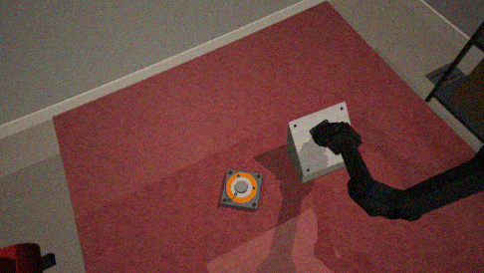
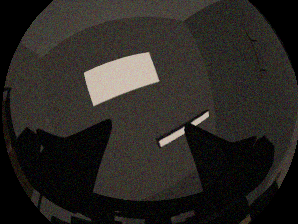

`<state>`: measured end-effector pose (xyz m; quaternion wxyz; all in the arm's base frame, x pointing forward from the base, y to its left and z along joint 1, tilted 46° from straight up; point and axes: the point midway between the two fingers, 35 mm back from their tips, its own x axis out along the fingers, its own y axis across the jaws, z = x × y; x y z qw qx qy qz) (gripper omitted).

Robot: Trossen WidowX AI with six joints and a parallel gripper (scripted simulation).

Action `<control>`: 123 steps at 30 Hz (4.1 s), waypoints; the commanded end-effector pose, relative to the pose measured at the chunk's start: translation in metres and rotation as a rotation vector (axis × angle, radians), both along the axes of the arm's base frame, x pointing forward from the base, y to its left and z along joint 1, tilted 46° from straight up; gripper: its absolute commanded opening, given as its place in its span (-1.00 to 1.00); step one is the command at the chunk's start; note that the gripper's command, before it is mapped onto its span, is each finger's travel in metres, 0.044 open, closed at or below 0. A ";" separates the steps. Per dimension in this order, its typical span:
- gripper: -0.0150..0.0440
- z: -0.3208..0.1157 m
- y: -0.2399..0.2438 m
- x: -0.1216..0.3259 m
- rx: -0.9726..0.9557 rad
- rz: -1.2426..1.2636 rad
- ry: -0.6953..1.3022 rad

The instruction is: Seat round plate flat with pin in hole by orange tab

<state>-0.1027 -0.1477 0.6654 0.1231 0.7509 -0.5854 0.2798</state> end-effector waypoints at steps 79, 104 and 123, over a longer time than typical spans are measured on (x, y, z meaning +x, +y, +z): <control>-0.49 -0.614 0.088 0.455 2.662 -1.183 -1.484; -0.49 -0.670 0.162 0.452 2.531 -1.490 -1.340; -0.49 -0.680 0.150 0.461 2.531 -1.488 -1.341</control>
